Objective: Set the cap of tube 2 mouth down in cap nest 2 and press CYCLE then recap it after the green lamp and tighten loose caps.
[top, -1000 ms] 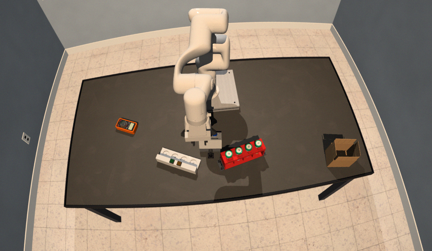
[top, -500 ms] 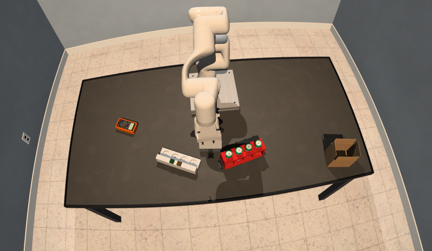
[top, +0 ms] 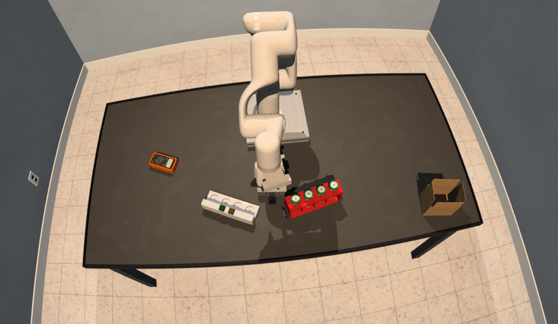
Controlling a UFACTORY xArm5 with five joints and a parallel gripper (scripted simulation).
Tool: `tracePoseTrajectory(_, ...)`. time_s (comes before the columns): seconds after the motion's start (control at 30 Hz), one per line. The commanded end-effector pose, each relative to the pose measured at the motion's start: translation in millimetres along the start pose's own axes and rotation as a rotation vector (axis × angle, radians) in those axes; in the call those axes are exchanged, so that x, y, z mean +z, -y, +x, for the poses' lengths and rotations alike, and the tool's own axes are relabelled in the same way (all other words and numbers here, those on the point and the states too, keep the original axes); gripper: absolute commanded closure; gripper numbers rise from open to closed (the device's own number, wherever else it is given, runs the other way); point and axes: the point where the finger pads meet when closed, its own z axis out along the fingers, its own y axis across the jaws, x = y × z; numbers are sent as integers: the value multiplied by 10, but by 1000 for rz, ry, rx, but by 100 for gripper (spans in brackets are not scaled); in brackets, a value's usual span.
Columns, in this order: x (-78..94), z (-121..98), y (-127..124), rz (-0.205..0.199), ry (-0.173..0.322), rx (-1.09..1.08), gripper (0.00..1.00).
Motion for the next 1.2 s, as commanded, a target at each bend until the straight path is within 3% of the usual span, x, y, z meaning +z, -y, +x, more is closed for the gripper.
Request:
tracePoseTrajectory(0.0,25,30,-7,5,-13,-76,54)
tracePoseTrajectory(1.17,26,29,-7,19,-2,-592,54)
